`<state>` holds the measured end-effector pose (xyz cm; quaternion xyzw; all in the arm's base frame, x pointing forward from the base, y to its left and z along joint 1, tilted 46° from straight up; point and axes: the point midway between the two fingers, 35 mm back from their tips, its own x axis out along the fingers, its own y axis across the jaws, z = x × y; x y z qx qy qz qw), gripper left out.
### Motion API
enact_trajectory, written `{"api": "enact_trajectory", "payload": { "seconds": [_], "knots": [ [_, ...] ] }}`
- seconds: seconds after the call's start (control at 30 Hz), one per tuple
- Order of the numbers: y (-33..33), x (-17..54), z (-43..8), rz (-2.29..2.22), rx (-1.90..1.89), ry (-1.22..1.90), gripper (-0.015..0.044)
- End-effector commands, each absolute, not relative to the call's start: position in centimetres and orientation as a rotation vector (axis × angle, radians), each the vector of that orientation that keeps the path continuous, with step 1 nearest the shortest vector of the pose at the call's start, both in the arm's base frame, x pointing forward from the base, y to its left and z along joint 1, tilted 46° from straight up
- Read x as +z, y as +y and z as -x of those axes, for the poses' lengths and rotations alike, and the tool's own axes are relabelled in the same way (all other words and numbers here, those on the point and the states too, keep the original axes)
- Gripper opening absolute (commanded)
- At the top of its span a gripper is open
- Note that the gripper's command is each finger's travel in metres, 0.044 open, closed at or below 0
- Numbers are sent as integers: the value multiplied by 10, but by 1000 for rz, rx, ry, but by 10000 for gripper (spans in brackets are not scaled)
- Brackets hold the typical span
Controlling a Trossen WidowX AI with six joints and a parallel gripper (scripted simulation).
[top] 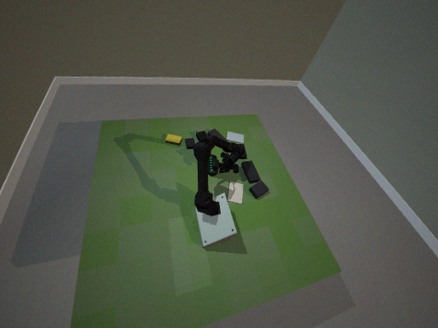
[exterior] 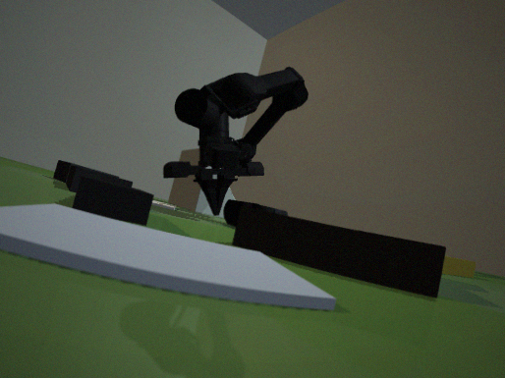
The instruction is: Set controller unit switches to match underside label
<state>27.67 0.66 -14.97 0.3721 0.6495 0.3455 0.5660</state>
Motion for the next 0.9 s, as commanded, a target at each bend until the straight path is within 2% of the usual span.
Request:
{"api": "enact_trajectory", "payload": {
  "seconds": [0.0,0.87],
  "knots": [
    [11,-154,-275,-884,810,1526,0],
    [18,-149,-276,-884,811,1526,0]
  ]
}}
